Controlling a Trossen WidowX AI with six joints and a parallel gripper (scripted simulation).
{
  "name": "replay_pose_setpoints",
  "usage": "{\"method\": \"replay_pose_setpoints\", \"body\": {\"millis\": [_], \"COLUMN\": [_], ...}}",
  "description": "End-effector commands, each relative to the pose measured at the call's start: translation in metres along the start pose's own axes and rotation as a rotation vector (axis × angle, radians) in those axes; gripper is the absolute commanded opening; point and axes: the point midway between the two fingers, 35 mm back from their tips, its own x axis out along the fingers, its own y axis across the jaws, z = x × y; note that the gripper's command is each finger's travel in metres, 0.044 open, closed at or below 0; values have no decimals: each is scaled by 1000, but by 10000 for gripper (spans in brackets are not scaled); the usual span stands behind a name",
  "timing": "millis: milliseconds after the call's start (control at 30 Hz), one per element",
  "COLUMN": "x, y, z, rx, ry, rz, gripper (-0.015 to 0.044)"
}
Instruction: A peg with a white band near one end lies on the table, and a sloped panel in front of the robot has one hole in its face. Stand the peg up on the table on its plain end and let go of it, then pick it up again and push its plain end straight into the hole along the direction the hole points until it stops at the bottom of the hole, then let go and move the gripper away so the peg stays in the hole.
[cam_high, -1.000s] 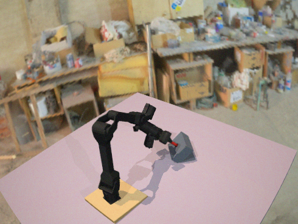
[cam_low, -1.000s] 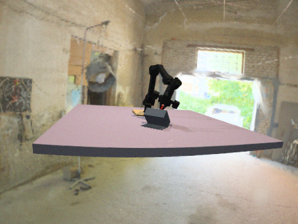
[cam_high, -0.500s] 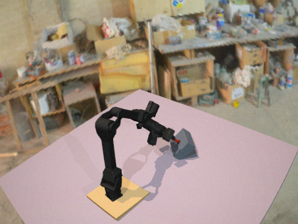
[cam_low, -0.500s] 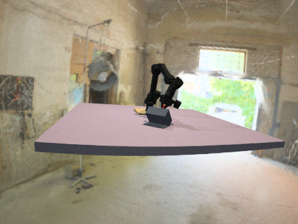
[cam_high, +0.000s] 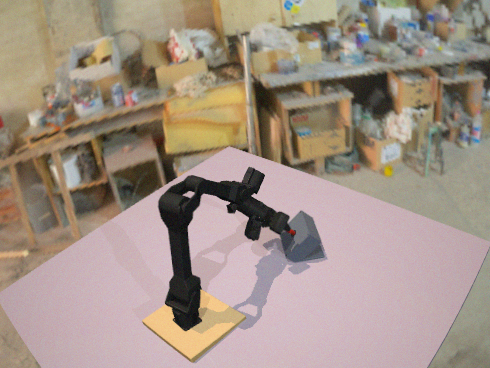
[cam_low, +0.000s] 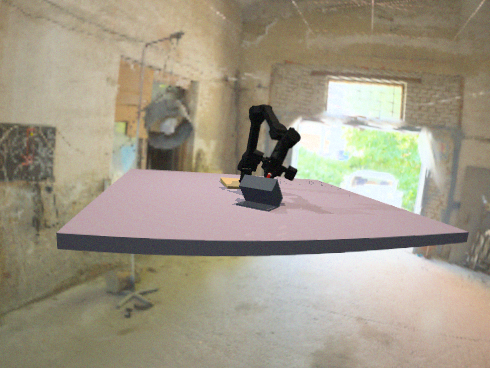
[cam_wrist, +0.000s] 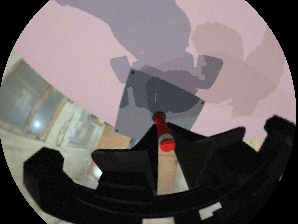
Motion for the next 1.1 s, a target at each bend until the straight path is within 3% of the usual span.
{"method": "replay_pose_setpoints", "body": {"millis": [0,733,1067], "x": [3,7,7], "y": [-1,-1,-1], "z": [0,0,0], "rx": [-4,0,0], "ry": [-1,0,0], "rz": [-4,0,0], "gripper": [0,0,263]}}
